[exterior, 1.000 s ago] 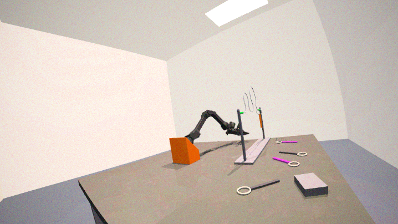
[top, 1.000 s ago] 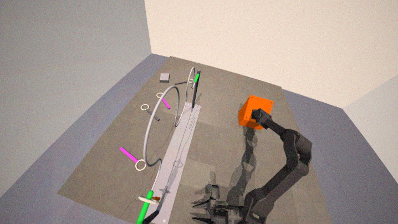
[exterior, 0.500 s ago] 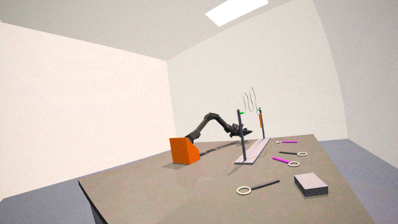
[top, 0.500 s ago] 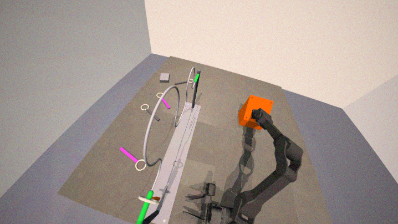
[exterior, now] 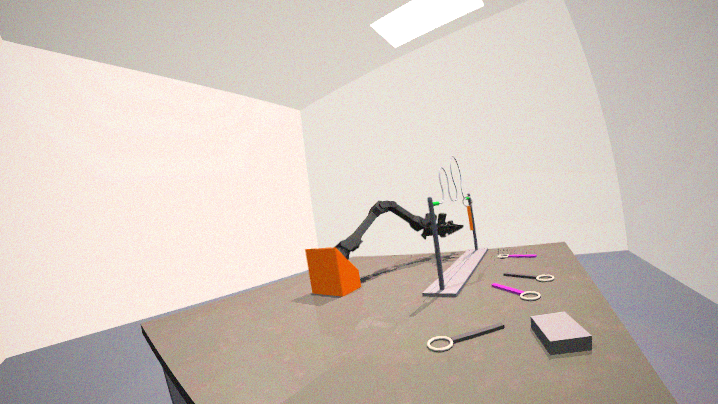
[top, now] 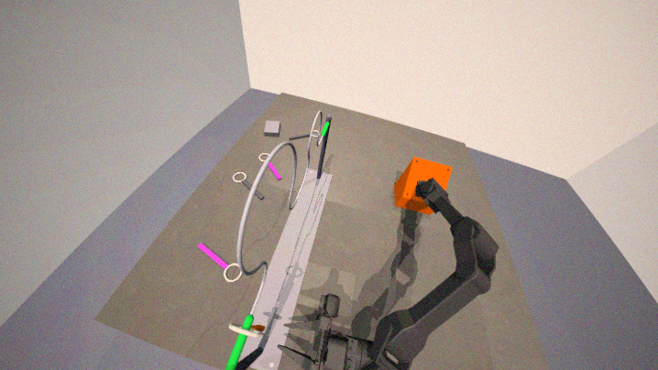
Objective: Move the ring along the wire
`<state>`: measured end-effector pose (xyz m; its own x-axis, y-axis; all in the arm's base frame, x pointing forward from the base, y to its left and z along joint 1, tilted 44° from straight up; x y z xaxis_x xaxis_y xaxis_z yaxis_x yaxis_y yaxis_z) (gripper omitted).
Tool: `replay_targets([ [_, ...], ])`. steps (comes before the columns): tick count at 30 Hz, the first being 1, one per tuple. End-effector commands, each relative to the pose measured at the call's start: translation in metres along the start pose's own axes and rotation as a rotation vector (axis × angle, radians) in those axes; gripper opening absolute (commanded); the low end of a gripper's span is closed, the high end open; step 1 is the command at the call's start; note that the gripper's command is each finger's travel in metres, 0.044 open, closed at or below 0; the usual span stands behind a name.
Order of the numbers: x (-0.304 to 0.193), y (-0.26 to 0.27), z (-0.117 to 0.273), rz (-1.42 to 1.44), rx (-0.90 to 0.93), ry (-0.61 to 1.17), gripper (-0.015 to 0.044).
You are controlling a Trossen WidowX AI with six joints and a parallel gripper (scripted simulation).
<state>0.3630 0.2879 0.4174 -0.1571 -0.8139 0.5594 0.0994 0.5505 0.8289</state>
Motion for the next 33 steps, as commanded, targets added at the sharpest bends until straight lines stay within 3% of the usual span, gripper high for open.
replay_targets([
  [1,-0.003,-0.001,-0.008,0.012,-0.002,0.005,0.016],
  [33,-0.004,0.0,-0.058,0.013,0.001,0.003,0.016],
])
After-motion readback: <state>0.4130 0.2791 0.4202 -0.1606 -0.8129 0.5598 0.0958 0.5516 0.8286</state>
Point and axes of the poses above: the point midway between the two fingers, 35 mm back from their tips, its own z axis back along the fingers, its own y axis across the jaws, x = y × z, the point moved 4 cm from there along z, back along the fingers, and after that the axes turned 9 degrees about -z, right-handed, at the moved point
